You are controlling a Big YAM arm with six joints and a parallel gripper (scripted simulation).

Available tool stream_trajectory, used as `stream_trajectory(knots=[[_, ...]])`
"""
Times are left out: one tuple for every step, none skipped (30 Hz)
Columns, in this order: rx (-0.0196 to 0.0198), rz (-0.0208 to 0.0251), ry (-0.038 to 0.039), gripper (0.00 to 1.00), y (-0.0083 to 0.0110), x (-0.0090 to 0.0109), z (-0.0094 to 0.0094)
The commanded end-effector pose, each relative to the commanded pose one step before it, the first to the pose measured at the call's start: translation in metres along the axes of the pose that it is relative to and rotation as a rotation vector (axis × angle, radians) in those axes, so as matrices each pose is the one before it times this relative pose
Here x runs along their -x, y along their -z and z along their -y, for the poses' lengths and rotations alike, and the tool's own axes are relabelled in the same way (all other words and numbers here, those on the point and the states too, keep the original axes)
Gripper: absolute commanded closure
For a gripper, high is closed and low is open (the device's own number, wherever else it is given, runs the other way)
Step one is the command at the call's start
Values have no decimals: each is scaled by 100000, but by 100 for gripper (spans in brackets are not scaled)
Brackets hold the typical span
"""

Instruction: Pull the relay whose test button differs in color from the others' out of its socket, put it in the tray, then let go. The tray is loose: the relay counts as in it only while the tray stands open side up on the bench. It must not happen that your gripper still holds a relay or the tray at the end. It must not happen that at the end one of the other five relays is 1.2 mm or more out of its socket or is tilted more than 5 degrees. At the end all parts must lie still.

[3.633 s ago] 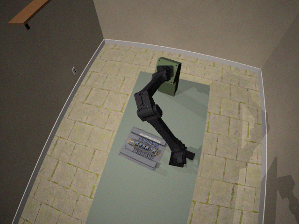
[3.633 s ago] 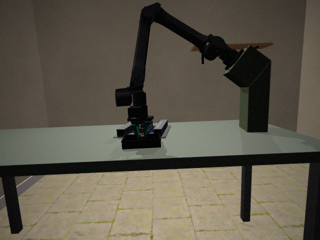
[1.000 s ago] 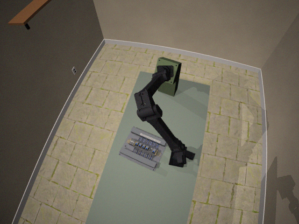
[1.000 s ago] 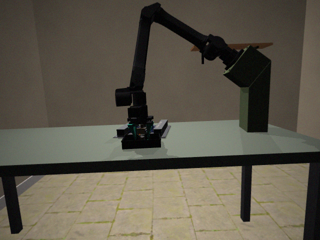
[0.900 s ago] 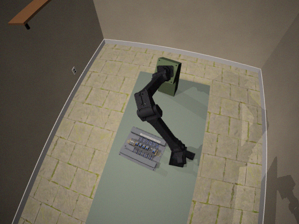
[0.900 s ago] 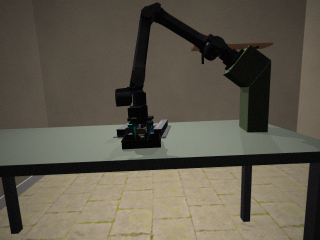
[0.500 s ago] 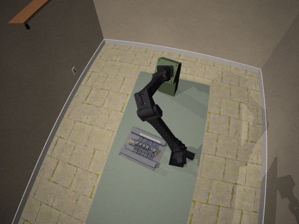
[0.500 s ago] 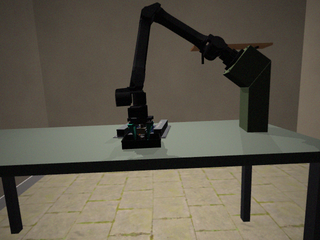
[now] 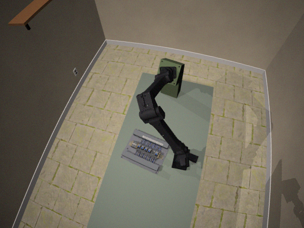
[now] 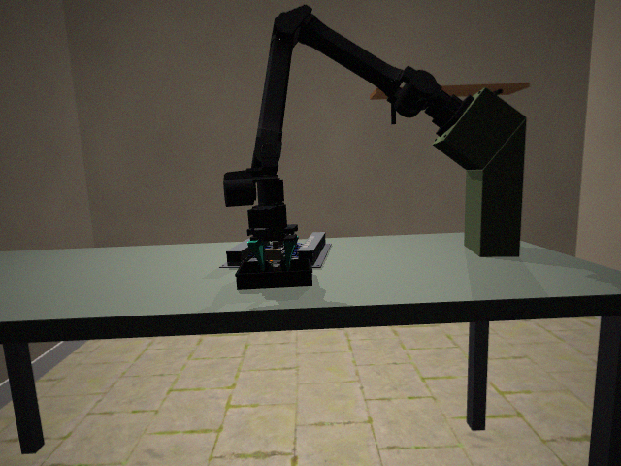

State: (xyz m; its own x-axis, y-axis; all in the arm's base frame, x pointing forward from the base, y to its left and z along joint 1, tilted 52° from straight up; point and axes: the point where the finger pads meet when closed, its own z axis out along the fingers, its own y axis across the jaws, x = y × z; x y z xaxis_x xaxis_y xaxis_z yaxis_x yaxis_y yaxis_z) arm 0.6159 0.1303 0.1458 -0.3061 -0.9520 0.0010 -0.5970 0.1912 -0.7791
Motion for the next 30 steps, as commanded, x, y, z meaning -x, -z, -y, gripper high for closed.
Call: stream_trajectory(knots=[[-2063, 2577, -290, 41, 2001, 913, 1042], [-6, 66, -3, 41, 69, 54, -1], [-51, 75, -42, 41, 69, 57, 31], [-77, 76, -68, 41, 68, 57, 49], [-72, 67, -76, 41, 65, 50, 46], [-45, 50, -69, 41, 60, 38, 28], [-19, 35, -62, 41, 55, 28, 11], [3, 22, -44, 41, 51, 18, -4], [0, 0, 0, 41, 0, 0, 0], [0, 0, 0, 41, 0, 0, 0], [67, -8, 7, 41, 26, 12, -42], [73, -16, 15, 41, 28, 4, -48], [67, -16, 19, 41, 36, -2, -46], [54, -12, 21, 41, 47, -8, -40], [67, -20, 38, 41, 44, -13, -49], [61, -20, 42, 41, 44, -12, -44], [38, -10, 34, 41, 46, -6, -28], [-3, 9, 11, 41, 51, 4, 1], [-47, 29, -16, 41, 56, 16, 32], [-79, 44, -38, 41, 60, 24, 55], [-91, 49, -49, 41, 61, 27, 63], [-81, 43, -46, 41, 60, 24, 56], [-51, 27, -30, 41, 56, 15, 35], [-20, 11, -12, 41, 52, 6, 14], [6, -2, 4, 41, 49, -1, -5], [0, 0, 0, 41, 0, 0, 0], [0, 0, 0, 41, 0, 0, 0], [21, -5, 42, 41, 46, -6, -19], [50, -22, 48, 41, 44, -13, -35], [67, -31, 46, 41, 42, -18, -47]])
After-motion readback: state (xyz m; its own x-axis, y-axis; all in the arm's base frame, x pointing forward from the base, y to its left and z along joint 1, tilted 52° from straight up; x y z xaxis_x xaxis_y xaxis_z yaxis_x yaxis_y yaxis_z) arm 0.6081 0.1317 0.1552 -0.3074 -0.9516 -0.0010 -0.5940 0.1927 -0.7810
